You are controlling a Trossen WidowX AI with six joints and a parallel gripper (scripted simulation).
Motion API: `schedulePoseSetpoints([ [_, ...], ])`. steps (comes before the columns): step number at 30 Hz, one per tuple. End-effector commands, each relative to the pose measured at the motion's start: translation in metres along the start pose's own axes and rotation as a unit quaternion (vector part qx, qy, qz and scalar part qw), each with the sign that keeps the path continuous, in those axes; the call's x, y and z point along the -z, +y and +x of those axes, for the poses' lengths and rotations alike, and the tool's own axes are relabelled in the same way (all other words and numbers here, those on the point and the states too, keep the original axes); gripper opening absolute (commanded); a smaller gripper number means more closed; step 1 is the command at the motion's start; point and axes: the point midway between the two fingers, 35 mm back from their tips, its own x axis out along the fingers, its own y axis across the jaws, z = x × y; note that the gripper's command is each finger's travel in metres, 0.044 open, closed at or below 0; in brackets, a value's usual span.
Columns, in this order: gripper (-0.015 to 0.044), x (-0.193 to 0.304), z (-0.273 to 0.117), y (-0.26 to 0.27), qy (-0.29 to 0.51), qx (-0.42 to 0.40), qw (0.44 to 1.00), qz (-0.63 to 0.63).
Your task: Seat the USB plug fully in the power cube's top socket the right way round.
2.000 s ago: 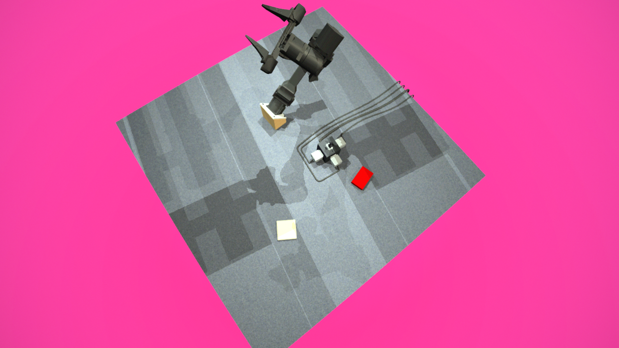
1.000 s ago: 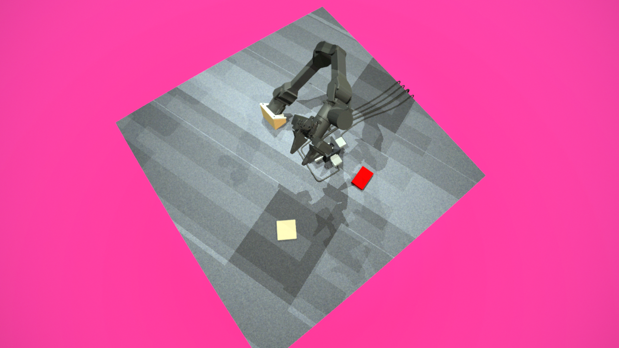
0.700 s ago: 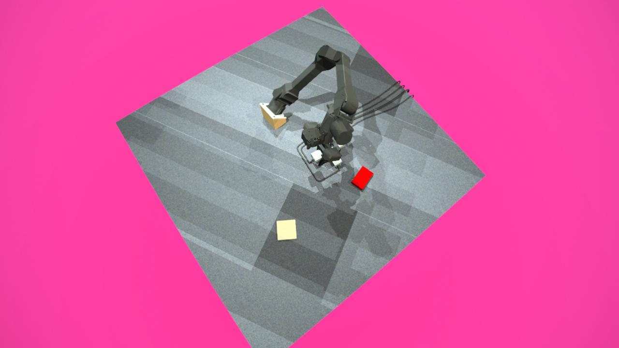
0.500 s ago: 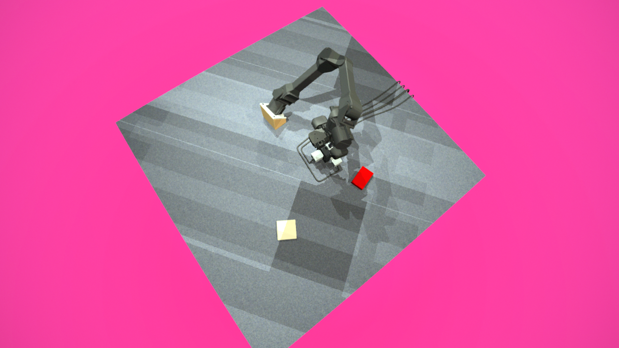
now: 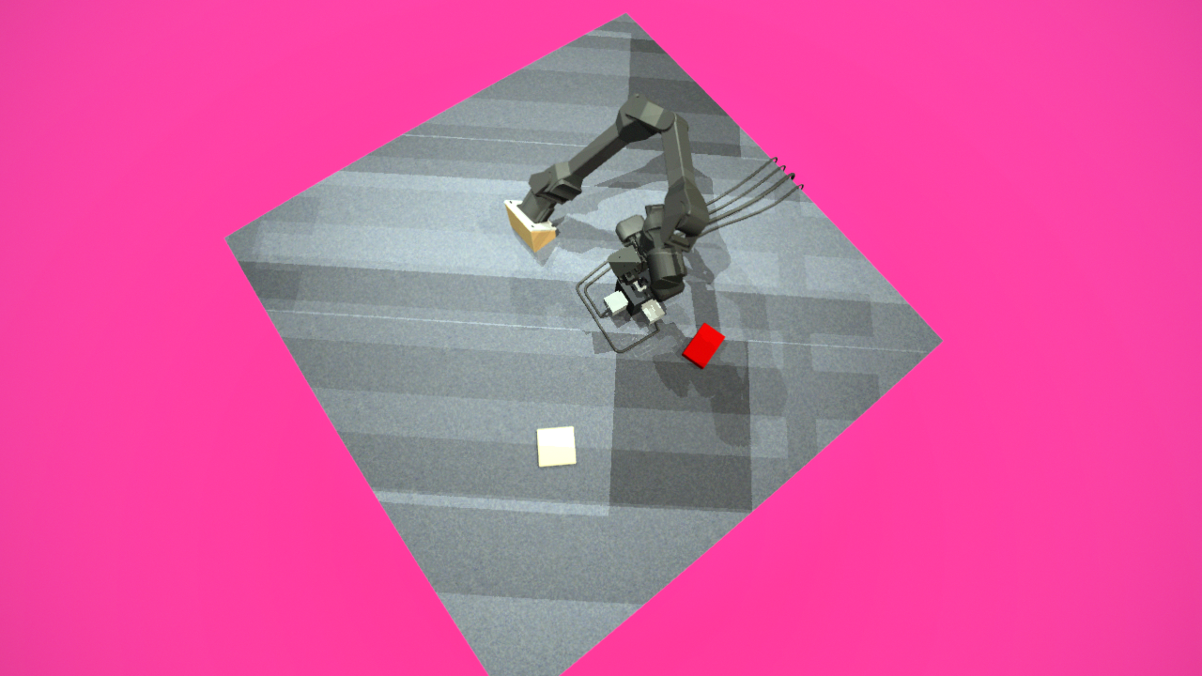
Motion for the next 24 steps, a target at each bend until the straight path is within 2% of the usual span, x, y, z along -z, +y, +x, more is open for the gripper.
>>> schedulePoseSetpoints([
  [1,0.044,0.002,0.002,-0.001,0.005,0.001,1.0,-0.001],
  [24,0.044,0.003,0.023,-0.001,0.006,0.001,1.0,-0.002],
])
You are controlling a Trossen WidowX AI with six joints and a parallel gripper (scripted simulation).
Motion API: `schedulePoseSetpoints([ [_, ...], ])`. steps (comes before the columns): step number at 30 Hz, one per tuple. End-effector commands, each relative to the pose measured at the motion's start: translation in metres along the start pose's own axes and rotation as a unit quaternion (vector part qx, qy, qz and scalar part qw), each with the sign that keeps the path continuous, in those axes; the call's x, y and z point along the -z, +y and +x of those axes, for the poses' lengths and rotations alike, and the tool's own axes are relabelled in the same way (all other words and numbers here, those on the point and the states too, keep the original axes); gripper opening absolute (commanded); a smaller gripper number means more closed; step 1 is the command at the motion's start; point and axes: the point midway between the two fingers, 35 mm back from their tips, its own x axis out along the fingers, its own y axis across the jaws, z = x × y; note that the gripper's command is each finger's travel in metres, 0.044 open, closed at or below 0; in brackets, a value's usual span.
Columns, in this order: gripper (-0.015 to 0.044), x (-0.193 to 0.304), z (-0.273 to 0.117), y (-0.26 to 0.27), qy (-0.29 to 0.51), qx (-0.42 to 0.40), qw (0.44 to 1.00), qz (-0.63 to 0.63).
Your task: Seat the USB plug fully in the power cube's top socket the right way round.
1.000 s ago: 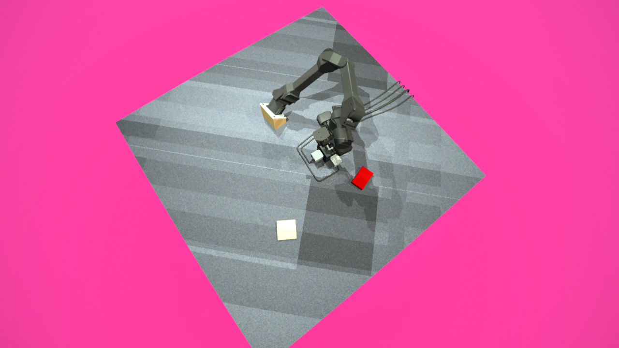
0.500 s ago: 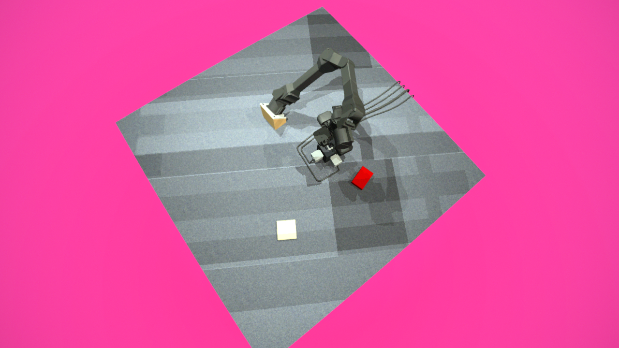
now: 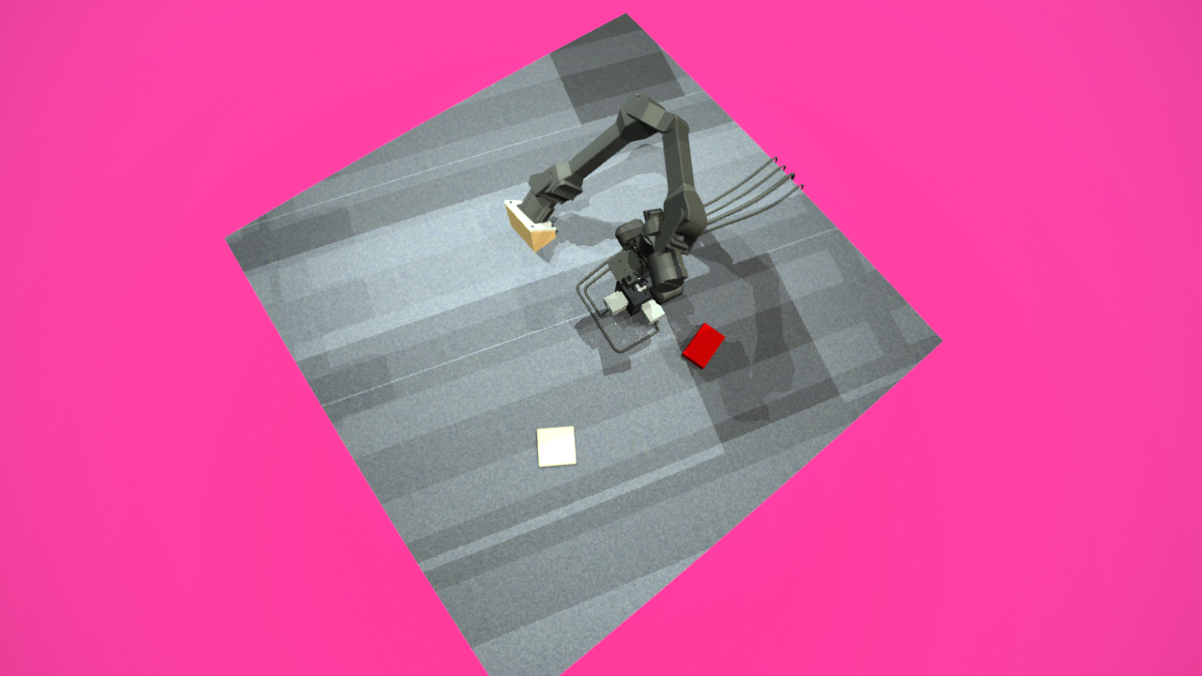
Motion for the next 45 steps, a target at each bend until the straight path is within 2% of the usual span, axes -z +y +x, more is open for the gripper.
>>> schedulePoseSetpoints([
  [1,0.044,0.0008,0.0065,-0.0011,0.004,0.002,1.0,0.003],
  [14,0.044,0.001,0.0129,-0.0012,0.004,0.002,1.0,0.003],
  [31,0.0,0.0005,0.011,-0.0005,0.0,0.001,1.0,0.0],
  [45,0.0,0.0005,0.011,-0.0005,0.0,0.001,1.0,0.0],
])
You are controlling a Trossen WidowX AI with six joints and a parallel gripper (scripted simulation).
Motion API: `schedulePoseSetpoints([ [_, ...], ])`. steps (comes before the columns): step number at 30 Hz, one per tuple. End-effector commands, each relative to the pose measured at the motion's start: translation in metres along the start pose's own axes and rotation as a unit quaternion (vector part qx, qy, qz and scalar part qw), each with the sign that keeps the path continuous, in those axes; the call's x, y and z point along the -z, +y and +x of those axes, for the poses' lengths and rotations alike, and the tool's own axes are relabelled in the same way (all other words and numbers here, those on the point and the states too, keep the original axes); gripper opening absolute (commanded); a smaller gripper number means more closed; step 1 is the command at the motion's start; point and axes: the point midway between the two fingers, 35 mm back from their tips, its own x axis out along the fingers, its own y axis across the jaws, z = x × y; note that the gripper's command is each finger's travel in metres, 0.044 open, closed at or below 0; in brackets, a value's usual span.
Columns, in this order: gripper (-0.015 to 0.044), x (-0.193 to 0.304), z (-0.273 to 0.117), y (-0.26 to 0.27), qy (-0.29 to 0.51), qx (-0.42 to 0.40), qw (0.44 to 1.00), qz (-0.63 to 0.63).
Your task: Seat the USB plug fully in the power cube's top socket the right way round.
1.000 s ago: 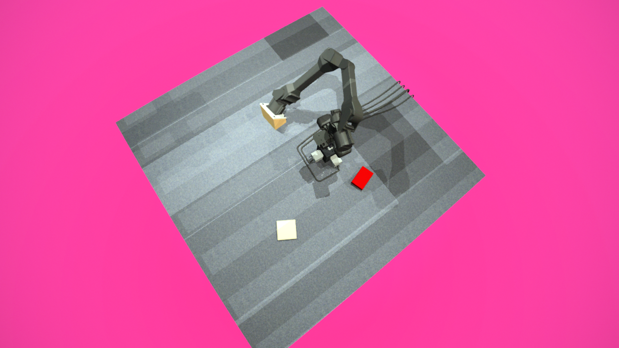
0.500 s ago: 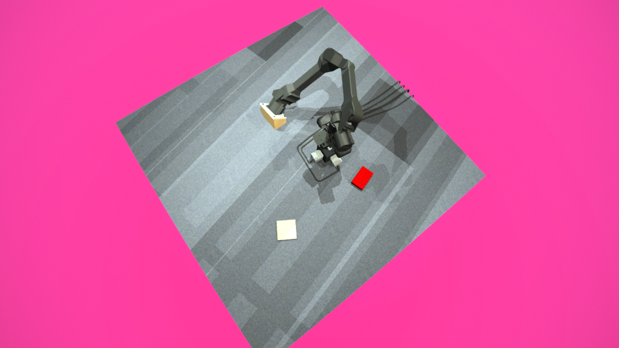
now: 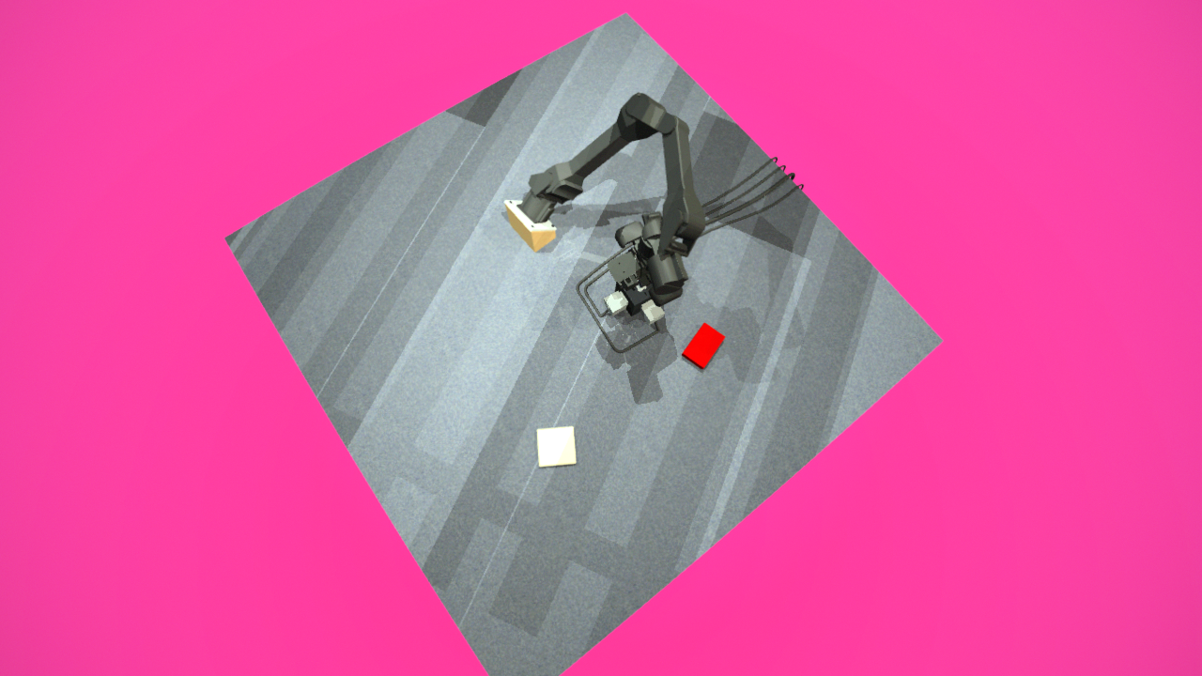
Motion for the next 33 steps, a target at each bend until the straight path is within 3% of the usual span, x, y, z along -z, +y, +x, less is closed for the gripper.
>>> schedulePoseSetpoints([
  [1,0.0,0.0,0.0,0.0,0.0,0.0,1.0,0.0],
  [33,0.0,0.0,-0.019,0.0,0.0,0.0,1.0,0.0],
])
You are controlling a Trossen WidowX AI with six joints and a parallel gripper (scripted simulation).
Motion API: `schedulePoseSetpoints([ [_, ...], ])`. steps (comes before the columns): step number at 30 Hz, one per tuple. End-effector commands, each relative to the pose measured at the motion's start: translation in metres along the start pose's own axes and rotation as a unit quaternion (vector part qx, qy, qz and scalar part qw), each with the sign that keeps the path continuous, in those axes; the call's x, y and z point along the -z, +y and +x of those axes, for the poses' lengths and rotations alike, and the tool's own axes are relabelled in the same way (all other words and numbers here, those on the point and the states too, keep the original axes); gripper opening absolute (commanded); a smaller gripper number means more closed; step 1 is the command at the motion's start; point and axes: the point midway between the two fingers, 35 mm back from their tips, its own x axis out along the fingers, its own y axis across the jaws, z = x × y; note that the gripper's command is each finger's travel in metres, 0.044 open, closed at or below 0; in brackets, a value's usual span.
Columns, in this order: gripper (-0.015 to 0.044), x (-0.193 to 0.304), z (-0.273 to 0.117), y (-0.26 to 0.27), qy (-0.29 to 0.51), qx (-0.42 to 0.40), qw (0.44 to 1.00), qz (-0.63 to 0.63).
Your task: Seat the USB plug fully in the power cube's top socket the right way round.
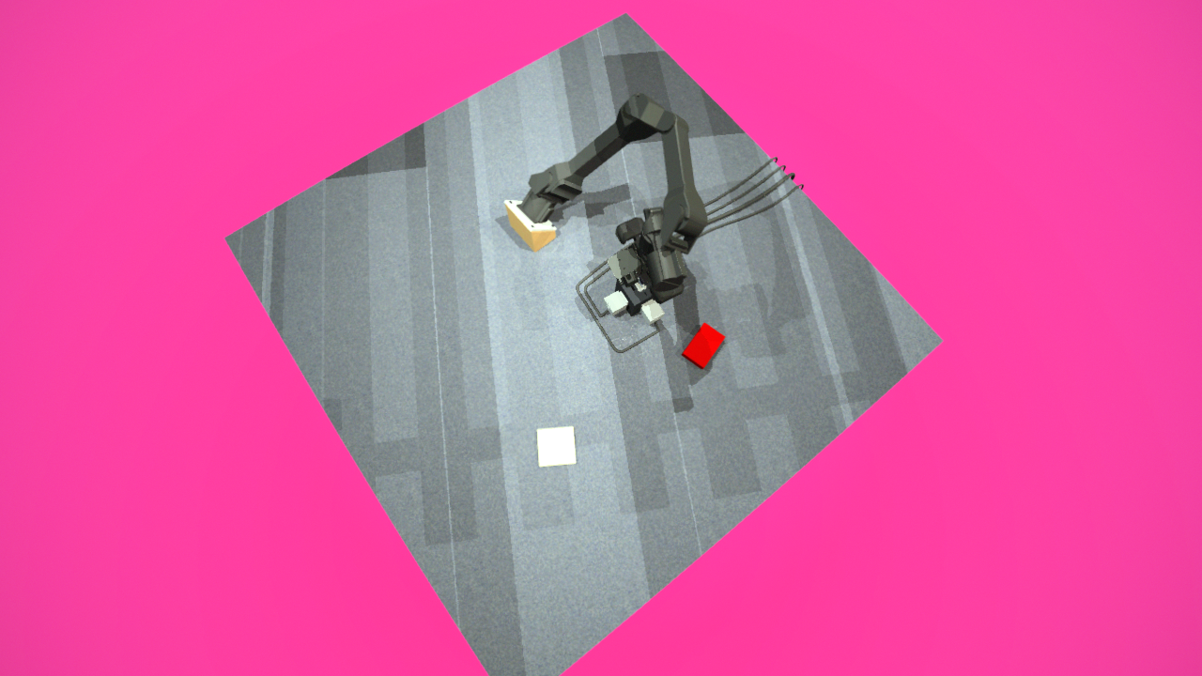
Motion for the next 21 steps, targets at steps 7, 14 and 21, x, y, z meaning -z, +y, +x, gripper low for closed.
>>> schedulePoseSetpoints([
  [7,0.0,-0.0003,-0.0072,0.0001,-0.003,0.001,1.0,-0.003],
  [14,0.0,-0.0004,-0.0118,0.0002,-0.003,0.001,1.0,-0.003],
  [21,0.0,-0.0002,-0.0113,0.0001,-0.001,0.0,1.0,-0.024],
])
